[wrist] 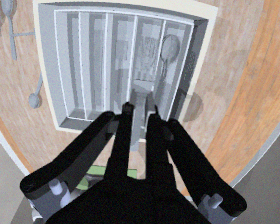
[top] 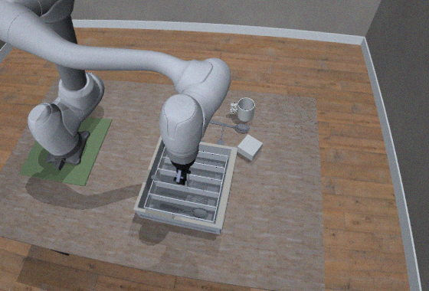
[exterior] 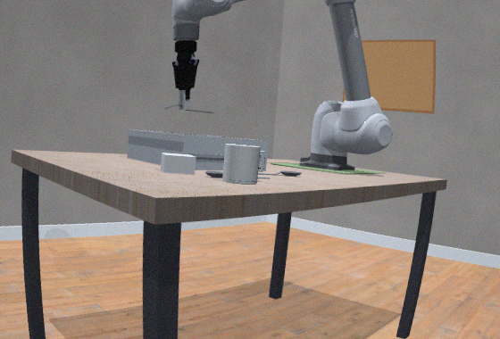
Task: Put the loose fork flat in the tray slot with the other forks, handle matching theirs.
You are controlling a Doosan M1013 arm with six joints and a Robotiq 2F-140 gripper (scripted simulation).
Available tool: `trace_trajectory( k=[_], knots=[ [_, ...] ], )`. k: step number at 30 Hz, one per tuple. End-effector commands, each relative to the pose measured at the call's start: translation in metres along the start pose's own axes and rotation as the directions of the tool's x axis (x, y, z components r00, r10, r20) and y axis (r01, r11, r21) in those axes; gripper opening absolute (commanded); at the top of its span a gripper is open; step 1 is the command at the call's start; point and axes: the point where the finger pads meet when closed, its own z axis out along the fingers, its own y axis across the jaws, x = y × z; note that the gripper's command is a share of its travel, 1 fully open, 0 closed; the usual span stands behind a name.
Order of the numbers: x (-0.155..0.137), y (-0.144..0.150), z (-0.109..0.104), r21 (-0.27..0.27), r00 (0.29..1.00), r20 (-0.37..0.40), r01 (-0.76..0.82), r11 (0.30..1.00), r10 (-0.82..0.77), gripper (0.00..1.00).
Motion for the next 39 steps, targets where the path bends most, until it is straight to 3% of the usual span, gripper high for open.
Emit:
trace_trajectory(
  k=[1,22,39],
  knots=[
    [0.000,0.000,0.000,0.000,1.000,0.000,0.000,1.000,0.000,0.02],
    [0.000,0.000,0.003,0.002,1.000,0.000,0.001,1.000,-0.001,0.02],
    [0.003,0.000,0.030,0.003,1.000,0.000,0.002,1.000,-0.002,0.02]
  ],
)
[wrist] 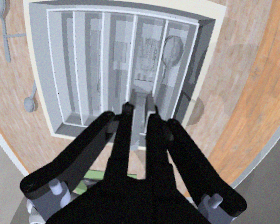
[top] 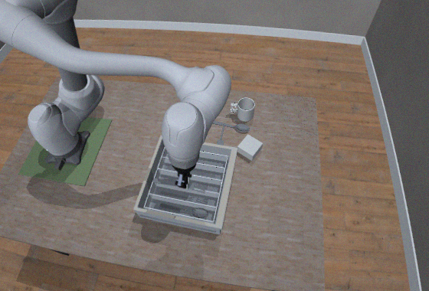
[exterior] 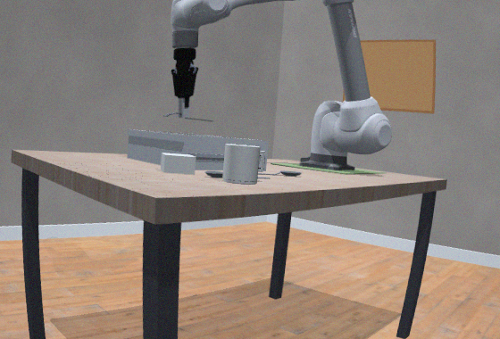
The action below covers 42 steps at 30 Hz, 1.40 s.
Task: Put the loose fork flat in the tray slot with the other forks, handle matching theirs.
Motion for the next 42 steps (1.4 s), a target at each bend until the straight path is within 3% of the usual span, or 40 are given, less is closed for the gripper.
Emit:
trace_trajectory(
  k=[1,26,42],
  knots=[
    [0.001,0.000,0.005,0.000,1.000,0.000,0.000,1.000,0.000,0.02],
    [0.010,0.000,0.081,0.000,1.000,0.000,0.000,1.000,0.000,0.02],
    [0.013,0.000,0.107,0.000,1.000,0.000,0.000,1.000,0.000,0.02]
  ],
)
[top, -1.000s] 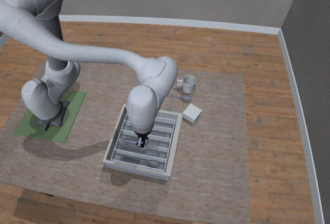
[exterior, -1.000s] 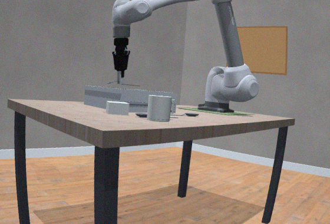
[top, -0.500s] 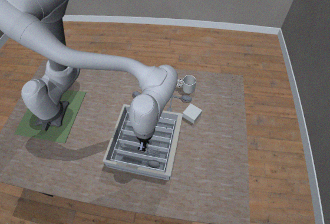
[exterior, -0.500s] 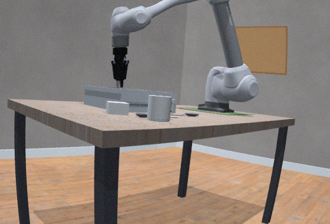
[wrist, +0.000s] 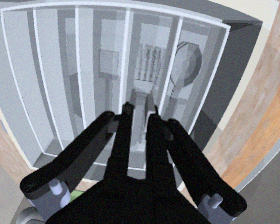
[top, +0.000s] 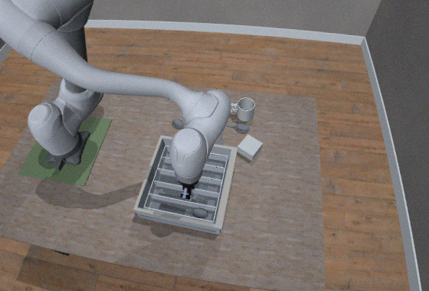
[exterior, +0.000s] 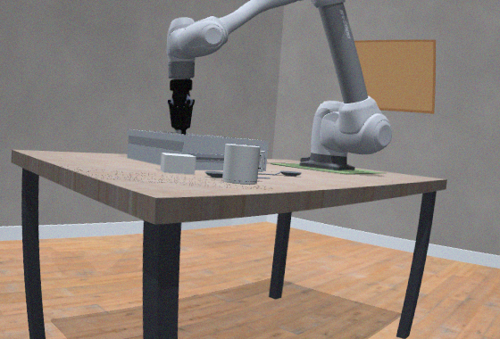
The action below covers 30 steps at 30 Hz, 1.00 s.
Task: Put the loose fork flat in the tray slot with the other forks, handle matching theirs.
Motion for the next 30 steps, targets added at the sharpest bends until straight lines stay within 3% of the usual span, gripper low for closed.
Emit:
trace_trajectory(
  k=[1,30],
  knots=[
    [0.0002,0.0000,0.0017,0.000,1.000,0.000,0.000,1.000,0.000,0.02],
    [0.0006,0.0000,0.0049,0.000,1.000,0.000,0.000,1.000,0.000,0.02]
  ],
)
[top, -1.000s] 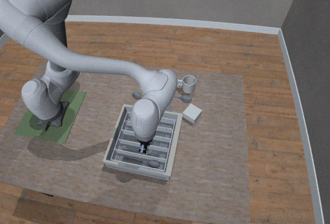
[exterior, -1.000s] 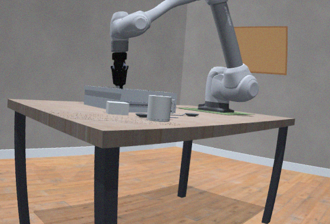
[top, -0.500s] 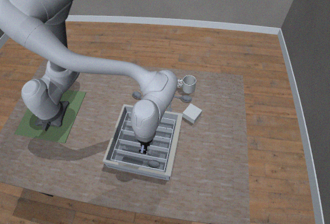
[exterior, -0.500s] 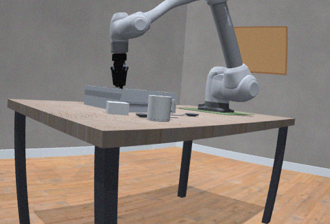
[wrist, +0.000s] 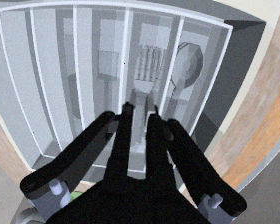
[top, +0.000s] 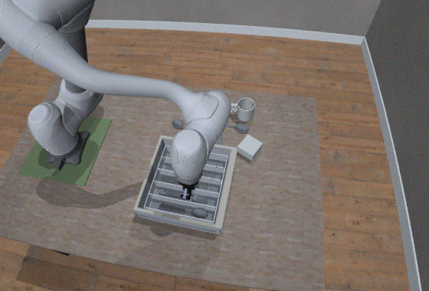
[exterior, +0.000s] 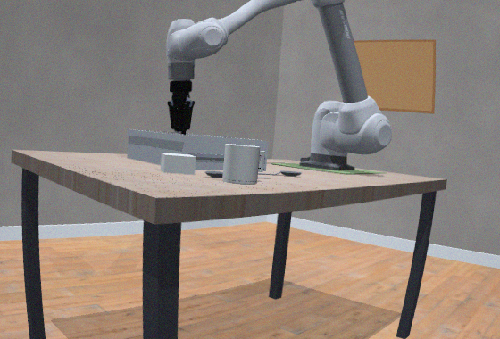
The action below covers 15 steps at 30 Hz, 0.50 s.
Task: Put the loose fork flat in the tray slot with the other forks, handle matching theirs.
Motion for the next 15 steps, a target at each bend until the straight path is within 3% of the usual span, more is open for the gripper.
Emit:
trace_trajectory(
  k=[1,4,5,15],
  knots=[
    [0.0000,0.0000,-0.0001,0.000,1.000,0.000,0.000,1.000,0.000,0.02],
    [0.0000,0.0000,-0.0001,0.000,1.000,0.000,0.000,1.000,0.000,0.02],
    [0.0000,0.0000,-0.0001,0.000,1.000,0.000,0.000,1.000,0.000,0.14],
    [0.0000,0.0000,-0.0001,0.000,1.000,0.000,0.000,1.000,0.000,0.14]
  ],
)
